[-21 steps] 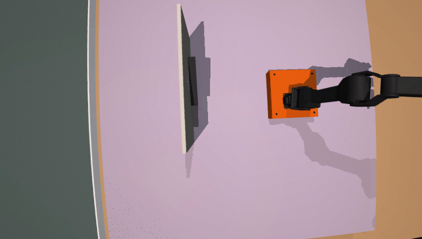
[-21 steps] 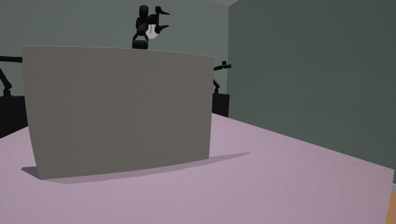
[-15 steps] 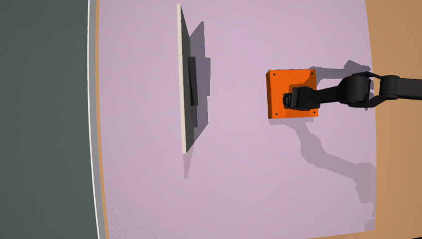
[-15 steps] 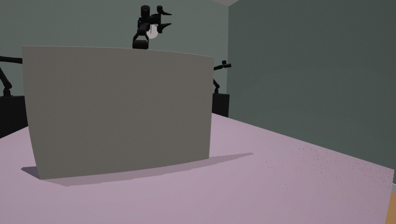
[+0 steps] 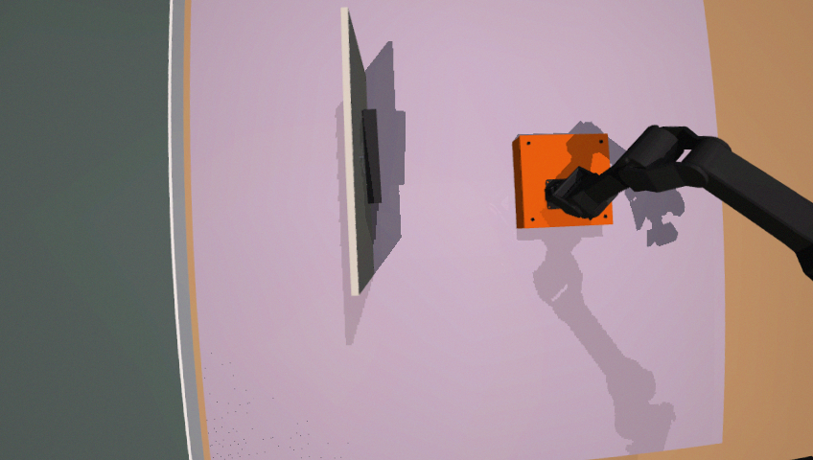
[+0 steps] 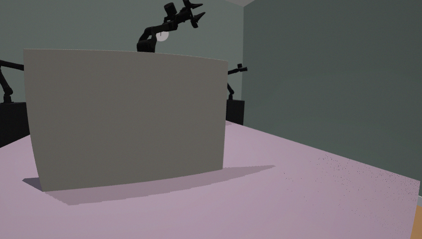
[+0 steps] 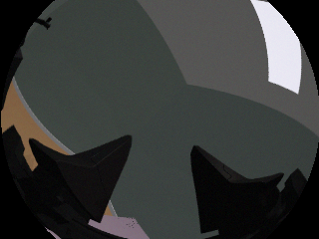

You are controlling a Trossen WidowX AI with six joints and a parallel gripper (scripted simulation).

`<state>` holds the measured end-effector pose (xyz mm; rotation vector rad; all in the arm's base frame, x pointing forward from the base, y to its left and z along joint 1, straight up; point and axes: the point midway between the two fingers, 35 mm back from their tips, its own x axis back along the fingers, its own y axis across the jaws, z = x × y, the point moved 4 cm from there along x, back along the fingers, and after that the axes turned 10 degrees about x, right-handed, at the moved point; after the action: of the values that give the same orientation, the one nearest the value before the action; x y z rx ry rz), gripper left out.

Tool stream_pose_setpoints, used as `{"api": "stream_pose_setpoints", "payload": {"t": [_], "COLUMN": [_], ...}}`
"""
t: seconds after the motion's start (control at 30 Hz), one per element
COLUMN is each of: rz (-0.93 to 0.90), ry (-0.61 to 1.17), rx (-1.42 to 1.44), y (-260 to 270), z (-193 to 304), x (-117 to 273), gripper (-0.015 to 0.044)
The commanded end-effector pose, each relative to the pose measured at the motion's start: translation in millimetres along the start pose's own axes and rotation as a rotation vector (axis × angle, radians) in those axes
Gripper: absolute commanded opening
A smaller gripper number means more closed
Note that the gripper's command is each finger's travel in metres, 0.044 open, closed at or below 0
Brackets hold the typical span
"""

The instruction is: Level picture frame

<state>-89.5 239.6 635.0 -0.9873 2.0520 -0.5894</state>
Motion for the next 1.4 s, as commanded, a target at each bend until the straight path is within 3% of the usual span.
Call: {"api": "stream_pose_setpoints", "payload": {"t": [0.0, 0.3, 0.6, 0.93, 1.37], "rz": [0.093, 0.229, 0.281, 0.324, 0.481], "ry": [0.003, 0.002, 0.043, 0.164, 0.393], "rx": [-0.026, -0.054, -0.094, -0.197, -0.502], "y": [-17.4, -46.9, -72.4, -89.0, -82.4], "z": [35.0, 118.3, 198.8, 277.1, 363.0], "x": [-17.6, -34.0, -14.9, 38.1, 136.0], "gripper": [0.0260, 0.0260, 0.0260, 0.0260, 0.0260]}}
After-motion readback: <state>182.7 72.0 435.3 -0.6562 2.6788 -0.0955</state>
